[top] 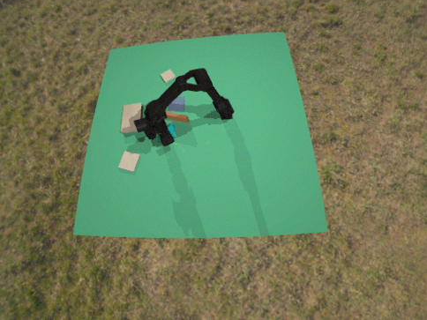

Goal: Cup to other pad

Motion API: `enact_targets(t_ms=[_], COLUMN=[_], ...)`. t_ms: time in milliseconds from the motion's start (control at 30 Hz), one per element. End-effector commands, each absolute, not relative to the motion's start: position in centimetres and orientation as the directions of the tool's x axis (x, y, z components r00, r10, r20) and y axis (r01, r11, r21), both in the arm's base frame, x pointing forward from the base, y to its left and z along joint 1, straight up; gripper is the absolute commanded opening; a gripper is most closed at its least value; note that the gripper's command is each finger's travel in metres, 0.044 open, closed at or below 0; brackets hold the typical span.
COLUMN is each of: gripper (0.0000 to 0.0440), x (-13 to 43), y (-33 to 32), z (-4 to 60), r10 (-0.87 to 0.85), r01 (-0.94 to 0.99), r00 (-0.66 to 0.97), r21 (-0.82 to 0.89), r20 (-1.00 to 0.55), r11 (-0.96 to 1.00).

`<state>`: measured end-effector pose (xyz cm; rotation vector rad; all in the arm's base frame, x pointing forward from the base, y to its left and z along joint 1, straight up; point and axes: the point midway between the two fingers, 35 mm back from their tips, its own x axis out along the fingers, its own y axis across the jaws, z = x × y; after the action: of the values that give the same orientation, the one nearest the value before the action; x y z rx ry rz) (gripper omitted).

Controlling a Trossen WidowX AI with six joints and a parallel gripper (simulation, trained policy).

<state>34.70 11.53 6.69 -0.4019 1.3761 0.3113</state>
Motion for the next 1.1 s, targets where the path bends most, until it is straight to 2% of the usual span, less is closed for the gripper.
enact_targets(t_ms=[0,200,767,833,1067], gripper=[0.0142,0.0146,0.0221,0.0245,0.0415], x=[35.1,35.2,33.7,33.7,33.9], y=[11.6,11.8,11.5,11.4,10.8], z=[7.4,8.7,13.3,14.0,16.4], r10=[0.002,0.037,0.113,0.119,0.132], r01=[-0.429,-0.426,-0.4,-0.396,-0.37], r00=[0.2,0.235,0.298,0.312,0.352], r21=[-0.086,-0.069,-0.016,-0.015,-0.008], r20=[-0.98,-0.971,-0.948,-0.943,-0.927], r11=[0.899,0.902,0.916,0.918,0.929])
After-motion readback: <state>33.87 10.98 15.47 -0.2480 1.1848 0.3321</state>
